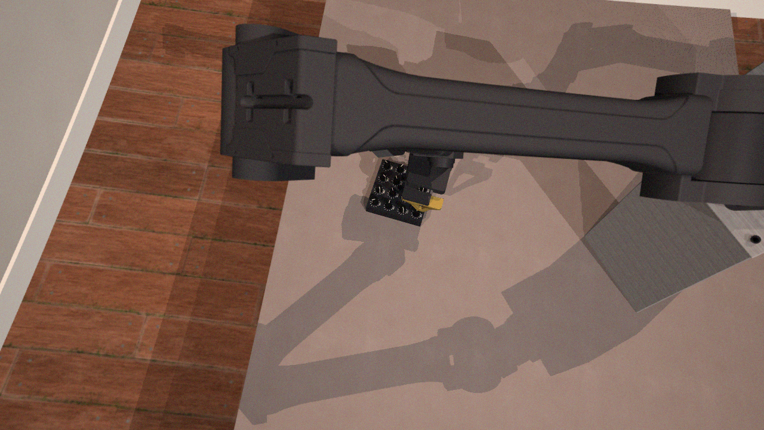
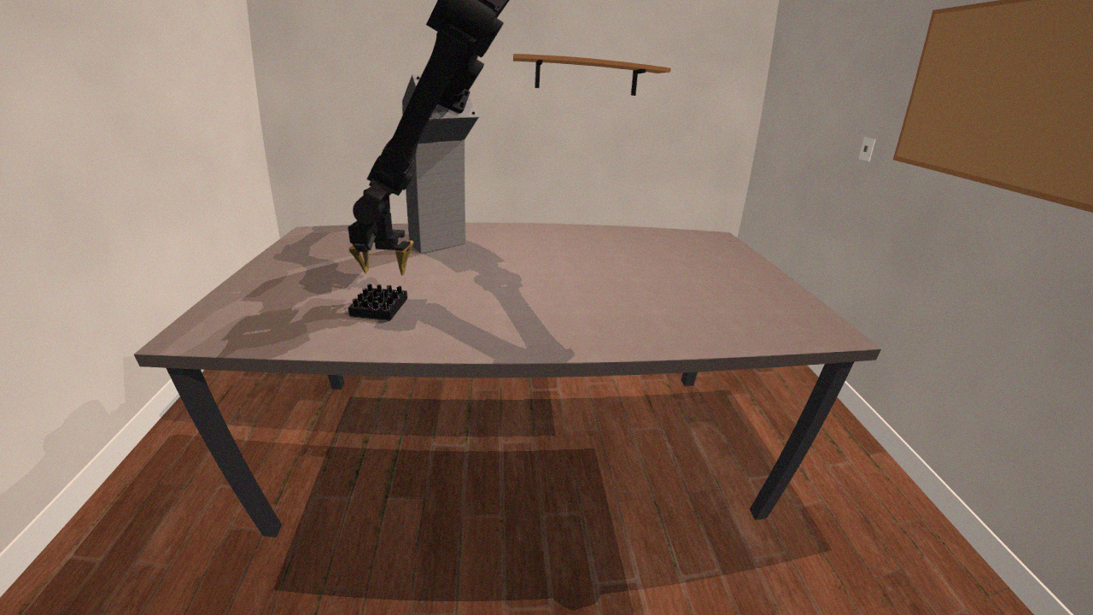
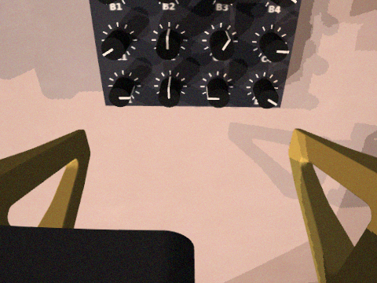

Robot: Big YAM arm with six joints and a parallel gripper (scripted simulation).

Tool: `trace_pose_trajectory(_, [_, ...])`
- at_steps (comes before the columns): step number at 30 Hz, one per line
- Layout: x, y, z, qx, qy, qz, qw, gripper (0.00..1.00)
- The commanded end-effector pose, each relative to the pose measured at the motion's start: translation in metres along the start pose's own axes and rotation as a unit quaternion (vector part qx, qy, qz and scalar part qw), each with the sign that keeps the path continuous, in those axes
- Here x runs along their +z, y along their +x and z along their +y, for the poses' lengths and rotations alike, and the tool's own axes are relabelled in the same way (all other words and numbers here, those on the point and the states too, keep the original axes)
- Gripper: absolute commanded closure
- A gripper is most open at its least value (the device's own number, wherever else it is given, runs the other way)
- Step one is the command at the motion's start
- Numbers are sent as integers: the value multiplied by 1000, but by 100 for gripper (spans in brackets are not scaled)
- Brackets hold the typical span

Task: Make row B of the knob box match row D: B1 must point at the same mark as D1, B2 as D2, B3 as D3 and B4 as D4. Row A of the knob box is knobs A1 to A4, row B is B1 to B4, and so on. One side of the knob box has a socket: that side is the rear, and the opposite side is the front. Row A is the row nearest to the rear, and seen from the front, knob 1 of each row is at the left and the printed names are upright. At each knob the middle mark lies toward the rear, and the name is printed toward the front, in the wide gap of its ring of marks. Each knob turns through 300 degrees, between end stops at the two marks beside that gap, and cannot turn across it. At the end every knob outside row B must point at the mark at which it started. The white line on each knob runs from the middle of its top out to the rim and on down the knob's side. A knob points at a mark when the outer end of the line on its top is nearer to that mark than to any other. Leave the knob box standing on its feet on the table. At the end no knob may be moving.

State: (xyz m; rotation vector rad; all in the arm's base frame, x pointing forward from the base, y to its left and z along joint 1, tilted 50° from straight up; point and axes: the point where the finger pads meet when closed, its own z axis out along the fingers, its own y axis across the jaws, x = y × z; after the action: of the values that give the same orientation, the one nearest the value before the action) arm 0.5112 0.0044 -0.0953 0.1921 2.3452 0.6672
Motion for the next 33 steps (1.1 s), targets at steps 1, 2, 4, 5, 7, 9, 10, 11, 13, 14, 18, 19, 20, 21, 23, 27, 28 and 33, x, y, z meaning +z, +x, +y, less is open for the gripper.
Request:
trace_pose_trajectory(1, [1, 16, 0, 8, 1, 11, 1000, 0])
trace_pose_trajectory(2, [1, 16, 0, 8, 1, 11, 1000, 0])
trace_pose_trajectory(4, [1, 16, 0, 8, 1, 11, 1000, 0])
trace_pose_trajectory(5, [1, 16, 0, 8, 1, 11, 1000, 0])
trace_pose_trajectory(7, [1, 16, 0, 8, 1, 11, 1000, 0])
trace_pose_trajectory(9, [1, 16, 0, 8, 1, 11, 1000, 0])
trace_pose_trajectory(10, [1, 16, 0, 8, 1, 11, 1000, 0])
trace_pose_trajectory(11, [1, 16, 0, 8, 1, 11, 1000, 0])
trace_pose_trajectory(13, [1, 16, 0, 8, 1, 11, 1000, 0])
trace_pose_trajectory(14, [1, 16, 0, 8, 1, 11, 1000, 0])
trace_pose_trajectory(18, [-5, -13, 3, -16, 1, -7, 1000, 0])
trace_pose_trajectory(19, [-5, -13, 3, -16, 1, -7, 1000, 0])
trace_pose_trajectory(20, [-5, -13, 3, -16, 1, -7, 1000, 0])
trace_pose_trajectory(21, [-12, -24, -4, -26, 5, -12, 1000, 0])
trace_pose_trajectory(23, [-18, -44, 0, -65, 5, -12, 998, 0])
trace_pose_trajectory(27, [-26, -64, 4, -106, 5, -13, 994, 0])
trace_pose_trajectory(28, [-29, -71, 5, -120, 6, -13, 993, 0])
trace_pose_trajectory(33, [-17, -51, 10, -124, -1, 11, 992, 82])
